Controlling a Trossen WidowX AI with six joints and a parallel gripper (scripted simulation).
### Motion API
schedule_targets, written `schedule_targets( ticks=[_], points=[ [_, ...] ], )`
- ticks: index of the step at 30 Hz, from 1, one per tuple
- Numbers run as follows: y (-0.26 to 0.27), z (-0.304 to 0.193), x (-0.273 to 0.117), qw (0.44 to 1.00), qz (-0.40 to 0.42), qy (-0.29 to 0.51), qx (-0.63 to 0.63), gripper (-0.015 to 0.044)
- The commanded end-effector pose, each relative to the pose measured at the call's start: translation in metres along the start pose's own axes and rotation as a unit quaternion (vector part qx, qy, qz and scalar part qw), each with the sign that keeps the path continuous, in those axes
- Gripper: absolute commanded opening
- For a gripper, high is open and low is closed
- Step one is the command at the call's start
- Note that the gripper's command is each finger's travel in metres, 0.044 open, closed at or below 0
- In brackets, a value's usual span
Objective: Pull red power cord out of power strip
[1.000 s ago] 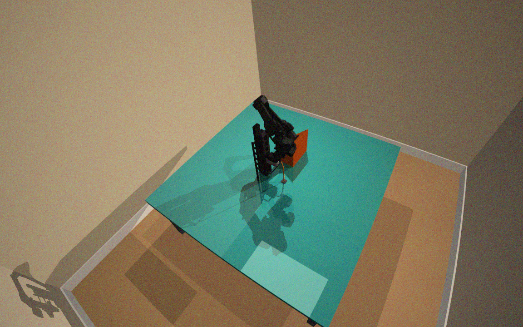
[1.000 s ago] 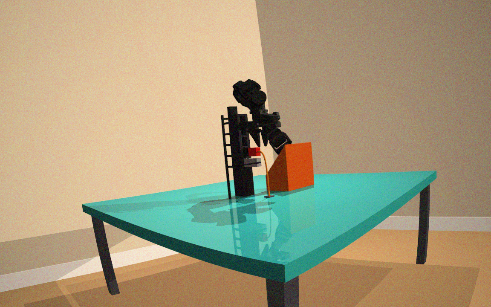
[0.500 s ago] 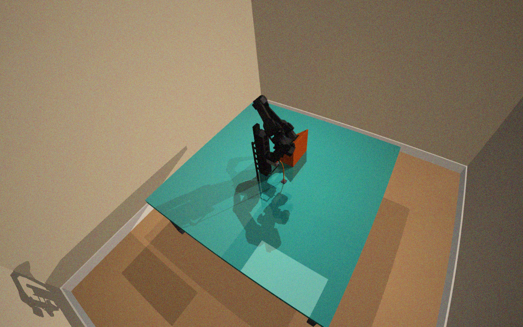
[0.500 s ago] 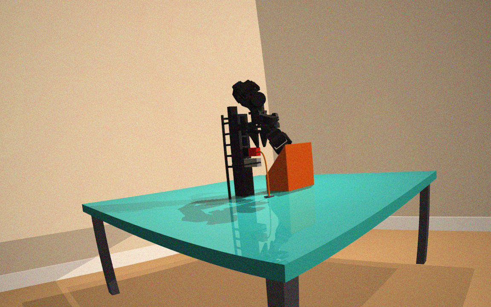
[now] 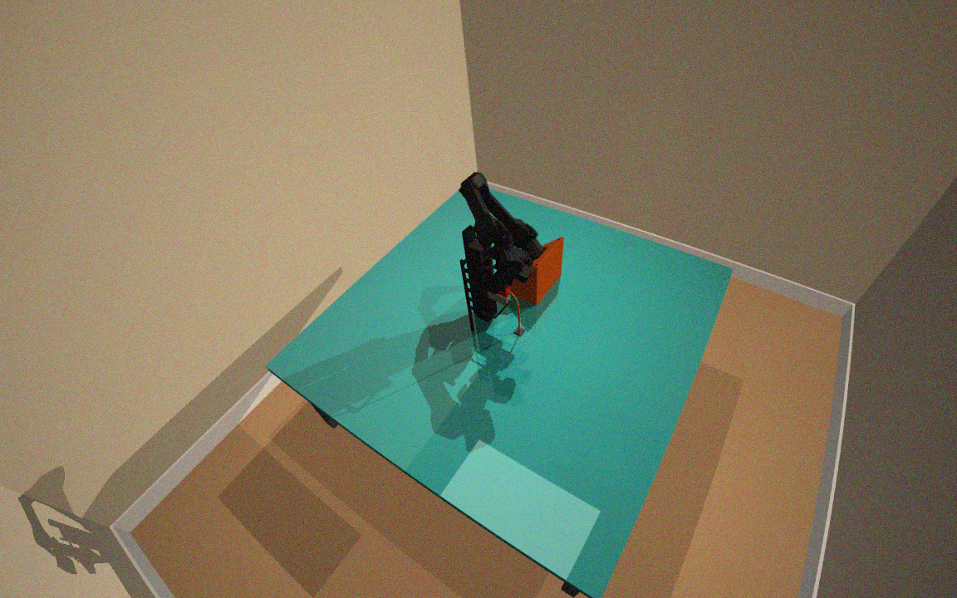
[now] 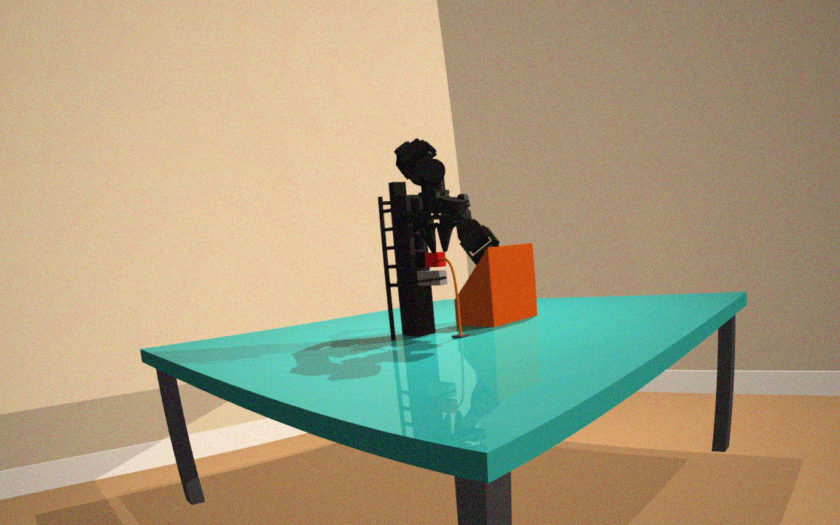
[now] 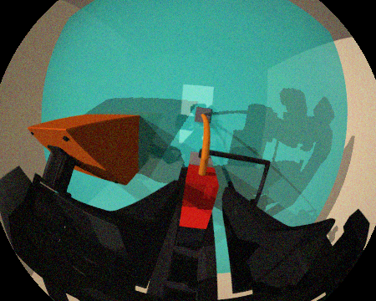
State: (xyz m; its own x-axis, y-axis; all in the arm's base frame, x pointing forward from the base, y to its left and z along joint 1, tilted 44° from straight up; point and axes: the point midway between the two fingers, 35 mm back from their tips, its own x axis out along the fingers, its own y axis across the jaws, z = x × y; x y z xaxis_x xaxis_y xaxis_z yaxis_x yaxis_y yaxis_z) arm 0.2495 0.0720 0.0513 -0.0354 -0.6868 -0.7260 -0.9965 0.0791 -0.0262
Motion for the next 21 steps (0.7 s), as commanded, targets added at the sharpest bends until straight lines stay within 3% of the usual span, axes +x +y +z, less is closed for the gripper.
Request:
schedule_targets(
  ticks=[1,17,21],
  points=[
    [0.001,-0.008,0.0,1.0,-0.002,0.001,-0.002,0.016],
    [0.0,-0.008,0.012,1.0,-0.002,0.001,-0.002,0.016],
    [0.001,-0.007,0.009,1.0,0.0,0.0,0.0,0.0055]
  ],
)
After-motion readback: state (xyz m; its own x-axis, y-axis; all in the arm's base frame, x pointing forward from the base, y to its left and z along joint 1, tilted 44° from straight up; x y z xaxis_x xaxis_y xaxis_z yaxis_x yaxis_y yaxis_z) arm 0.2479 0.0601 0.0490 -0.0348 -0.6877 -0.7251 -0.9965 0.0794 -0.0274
